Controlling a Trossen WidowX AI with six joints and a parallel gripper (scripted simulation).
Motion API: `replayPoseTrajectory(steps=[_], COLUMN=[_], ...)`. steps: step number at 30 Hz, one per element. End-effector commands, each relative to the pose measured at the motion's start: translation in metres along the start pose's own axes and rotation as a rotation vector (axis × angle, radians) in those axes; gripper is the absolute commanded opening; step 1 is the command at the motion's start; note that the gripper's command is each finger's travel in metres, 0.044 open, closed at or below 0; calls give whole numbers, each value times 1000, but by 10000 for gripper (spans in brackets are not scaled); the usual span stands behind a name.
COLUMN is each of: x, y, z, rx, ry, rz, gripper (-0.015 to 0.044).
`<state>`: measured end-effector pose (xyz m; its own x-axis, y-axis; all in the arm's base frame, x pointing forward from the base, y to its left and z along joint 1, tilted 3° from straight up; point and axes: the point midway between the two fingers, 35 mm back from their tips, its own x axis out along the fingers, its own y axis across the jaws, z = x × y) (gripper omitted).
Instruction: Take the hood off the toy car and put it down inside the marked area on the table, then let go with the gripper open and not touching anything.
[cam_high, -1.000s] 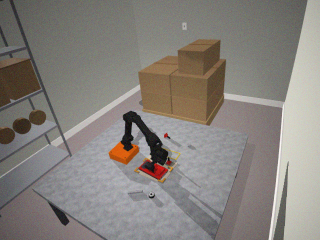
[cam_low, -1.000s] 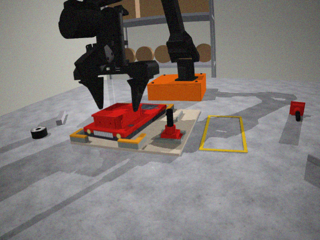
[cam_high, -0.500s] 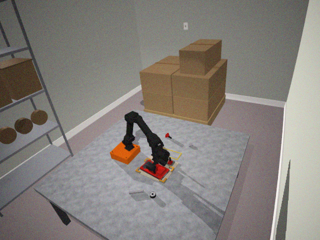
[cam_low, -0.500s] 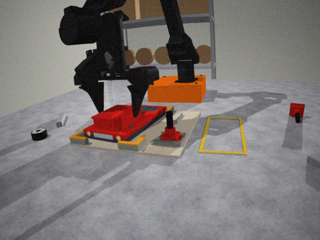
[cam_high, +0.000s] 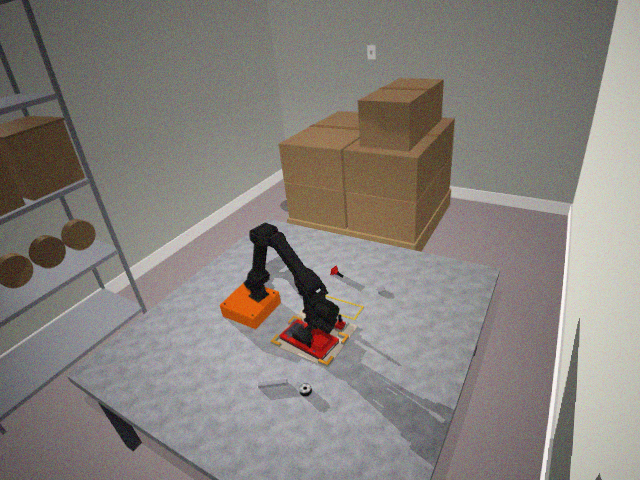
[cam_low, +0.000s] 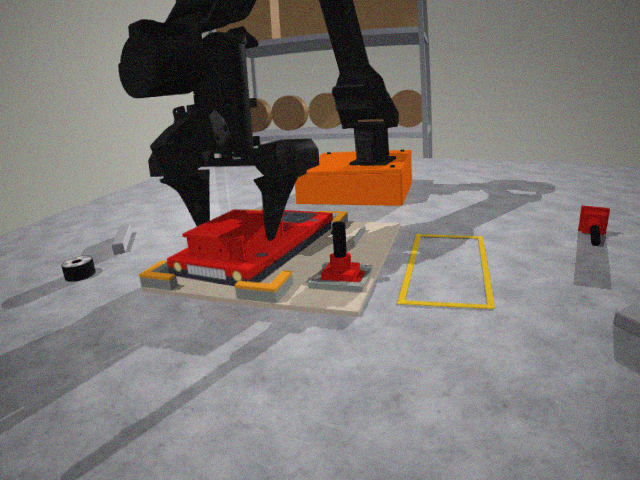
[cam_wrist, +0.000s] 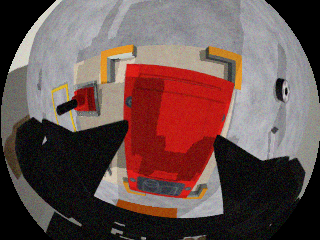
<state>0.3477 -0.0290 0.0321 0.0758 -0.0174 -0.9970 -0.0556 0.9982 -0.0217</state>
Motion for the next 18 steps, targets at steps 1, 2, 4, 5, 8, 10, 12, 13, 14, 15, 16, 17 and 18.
replayPoseTrajectory(steps=[1, 2, 4, 5, 8, 10, 12, 13, 14, 15, 16, 17, 18], x=[0, 0, 0, 0, 0, 0, 0, -1, -1, -1, -2, -3, -3], y=[0, 0, 0, 0, 0, 0, 0, 0, 0, 0, 0, 0, 0], z=[0, 0, 0, 0, 0, 0, 0, 0, 0, 0, 0, 0, 0], rx=[0, 0, 0, 0, 0, 0, 0, 0, 0, 0, 0, 0, 0], ry=[-1, -1, -1, -1, -1, -1, -1, -1, -1, -1, -1, -1, -1], rz=[0, 0, 0, 0, 0, 0, 0, 0, 0, 0, 0, 0, 0], gripper=[361, 355, 341, 335, 315, 301, 268, 242, 216, 190, 163, 137, 111])
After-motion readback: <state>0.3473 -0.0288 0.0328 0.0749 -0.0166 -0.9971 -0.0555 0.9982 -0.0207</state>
